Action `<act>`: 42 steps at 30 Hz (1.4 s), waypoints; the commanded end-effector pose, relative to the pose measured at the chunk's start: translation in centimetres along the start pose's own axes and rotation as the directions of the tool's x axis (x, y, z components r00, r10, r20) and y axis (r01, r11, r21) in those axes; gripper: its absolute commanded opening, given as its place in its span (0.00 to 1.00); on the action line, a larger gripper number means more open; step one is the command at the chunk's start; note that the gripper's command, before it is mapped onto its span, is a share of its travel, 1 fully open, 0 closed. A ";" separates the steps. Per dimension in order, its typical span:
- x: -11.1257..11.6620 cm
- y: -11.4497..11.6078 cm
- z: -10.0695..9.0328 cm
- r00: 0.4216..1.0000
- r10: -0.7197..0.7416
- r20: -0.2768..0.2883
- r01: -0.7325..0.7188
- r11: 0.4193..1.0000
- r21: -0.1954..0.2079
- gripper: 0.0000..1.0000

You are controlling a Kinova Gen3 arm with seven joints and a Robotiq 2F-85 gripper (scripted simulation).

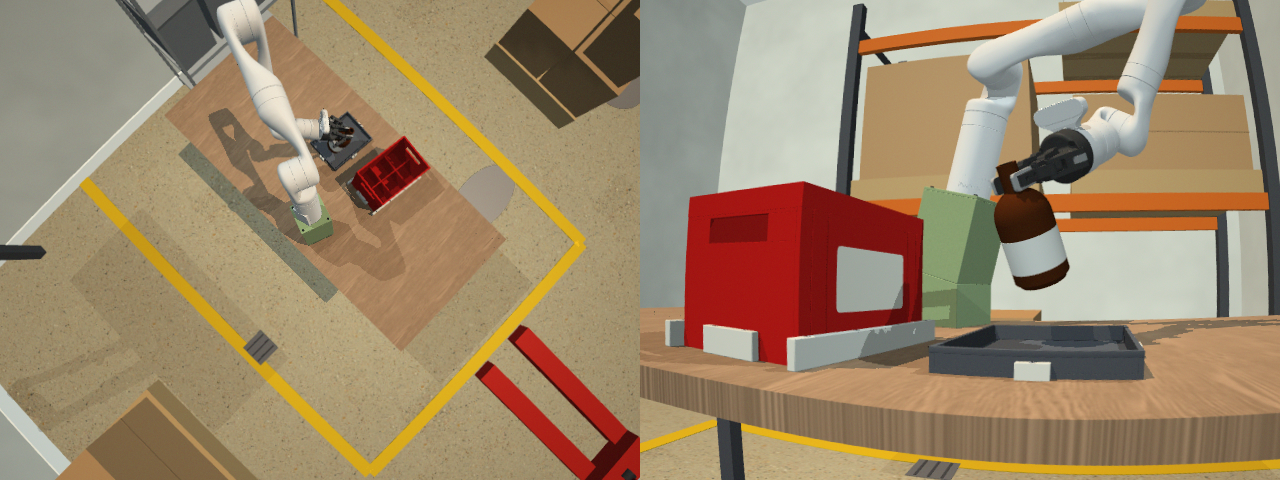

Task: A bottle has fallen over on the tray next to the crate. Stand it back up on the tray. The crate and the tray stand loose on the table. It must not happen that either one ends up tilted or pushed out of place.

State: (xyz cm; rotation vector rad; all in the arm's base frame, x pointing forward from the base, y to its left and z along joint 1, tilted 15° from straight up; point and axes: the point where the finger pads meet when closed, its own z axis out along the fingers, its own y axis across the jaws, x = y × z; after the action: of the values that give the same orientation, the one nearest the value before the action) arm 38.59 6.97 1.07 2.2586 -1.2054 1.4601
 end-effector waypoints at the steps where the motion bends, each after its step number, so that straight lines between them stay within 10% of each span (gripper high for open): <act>1: -0.3 0.0 0.0 1.000 -0.007 -0.015 0.007 1.000 0.003 0.00; 42: -0.3 0.1 -0.2 0.993 -0.007 -0.114 0.008 1.000 0.003 0.00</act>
State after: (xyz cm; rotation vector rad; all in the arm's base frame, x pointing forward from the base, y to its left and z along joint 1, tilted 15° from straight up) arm 38.33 7.17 0.78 2.1482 -1.1594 1.5645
